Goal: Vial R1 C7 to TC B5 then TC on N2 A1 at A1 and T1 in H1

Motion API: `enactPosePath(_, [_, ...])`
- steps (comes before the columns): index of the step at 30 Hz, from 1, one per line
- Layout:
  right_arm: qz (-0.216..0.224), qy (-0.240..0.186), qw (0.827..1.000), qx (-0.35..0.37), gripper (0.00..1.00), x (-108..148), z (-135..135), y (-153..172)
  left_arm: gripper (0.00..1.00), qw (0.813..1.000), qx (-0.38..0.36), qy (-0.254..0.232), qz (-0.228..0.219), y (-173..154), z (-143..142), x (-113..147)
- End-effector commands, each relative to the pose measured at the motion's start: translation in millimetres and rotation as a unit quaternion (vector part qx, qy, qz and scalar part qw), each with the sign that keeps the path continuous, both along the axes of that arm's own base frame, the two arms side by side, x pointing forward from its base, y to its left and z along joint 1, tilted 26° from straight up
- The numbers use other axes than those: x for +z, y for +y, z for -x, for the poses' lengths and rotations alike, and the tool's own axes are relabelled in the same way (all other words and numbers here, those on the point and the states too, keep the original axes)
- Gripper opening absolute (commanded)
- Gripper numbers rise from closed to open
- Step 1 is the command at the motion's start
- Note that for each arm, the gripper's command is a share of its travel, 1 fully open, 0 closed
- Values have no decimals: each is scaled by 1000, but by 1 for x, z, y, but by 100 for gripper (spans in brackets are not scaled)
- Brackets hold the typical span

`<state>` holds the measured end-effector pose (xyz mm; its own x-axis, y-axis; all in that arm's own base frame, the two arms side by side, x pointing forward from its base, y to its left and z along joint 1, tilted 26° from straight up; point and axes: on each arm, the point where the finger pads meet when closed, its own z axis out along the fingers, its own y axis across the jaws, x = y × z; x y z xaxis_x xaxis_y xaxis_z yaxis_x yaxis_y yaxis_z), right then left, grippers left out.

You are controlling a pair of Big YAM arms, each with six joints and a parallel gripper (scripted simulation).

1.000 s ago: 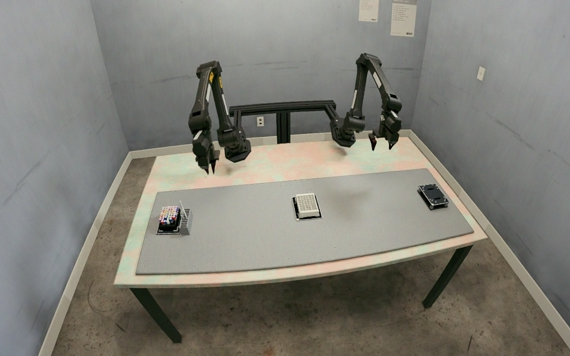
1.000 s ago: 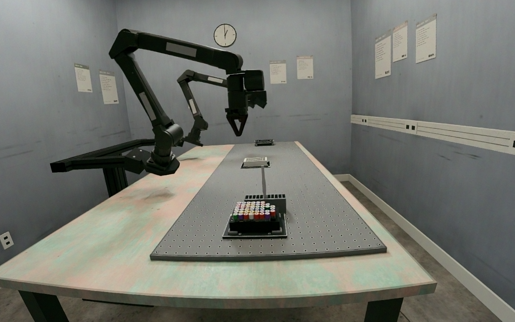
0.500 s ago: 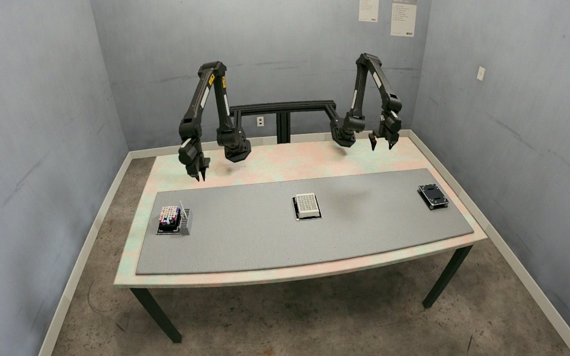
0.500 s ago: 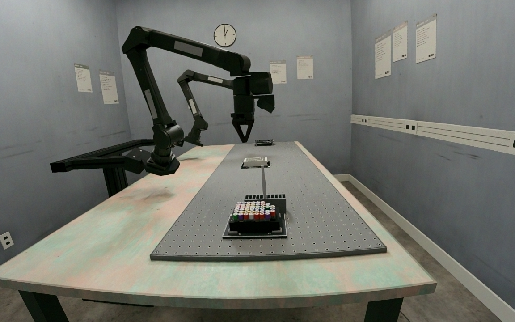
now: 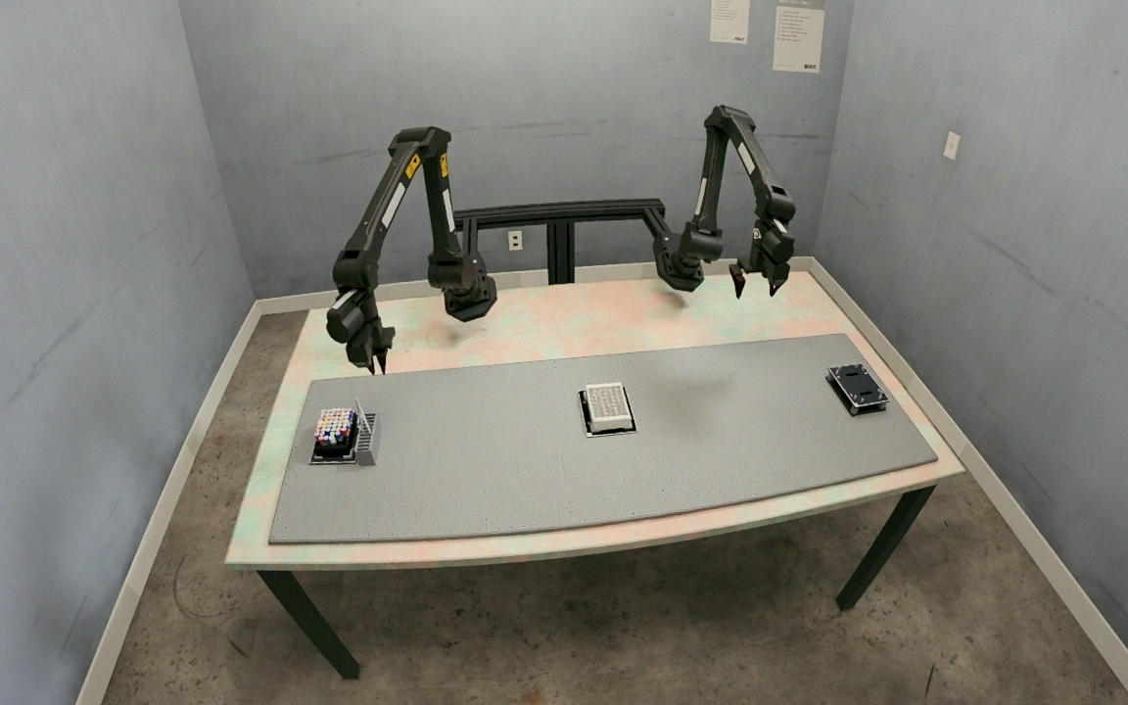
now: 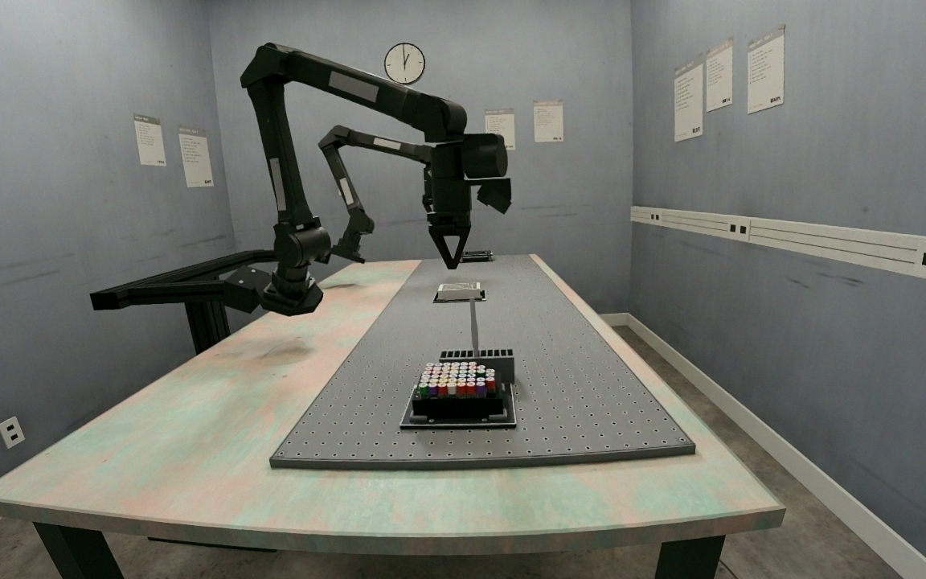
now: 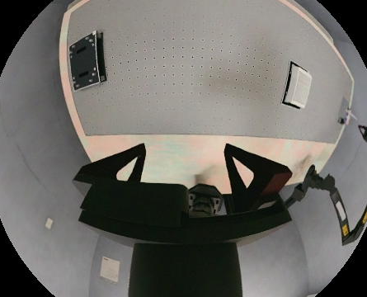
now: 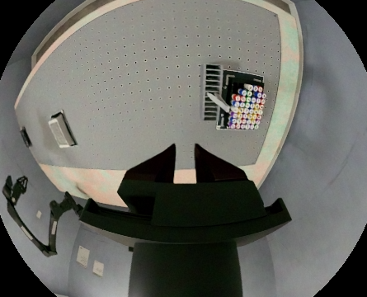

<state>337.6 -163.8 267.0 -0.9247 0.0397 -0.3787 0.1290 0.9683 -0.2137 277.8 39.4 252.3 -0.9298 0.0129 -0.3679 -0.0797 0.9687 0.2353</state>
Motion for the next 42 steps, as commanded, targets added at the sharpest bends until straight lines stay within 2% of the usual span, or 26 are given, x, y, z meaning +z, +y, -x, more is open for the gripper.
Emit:
enactPosePath(1, [16,-26,999,11,24,28,-19,-17,100,1000,-7,-18,-1,0,-4,16])
enactPosePath(19, [16,-19,1000,11,24,34,-46,-75,100,1000,-7,-18,-1,0,-4,16])
enactPosePath(21, [15,-18,1000,11,24,34,-46,-75,100,1000,-7,-18,-1,0,-4,16])
enactPosePath(23, [25,-35,999,20,24,50,-44,-65,100,1000,-7,-18,-1,0,-4,16])
enactPosePath(37, [13,-15,1000,19,24,24,-36,-58,100,1000,-7,-18,-1,0,-4,16])
enactPosePath(42, [12,-16,1000,11,24,27,-39,-65,100,1000,-7,-18,-1,0,-4,16])
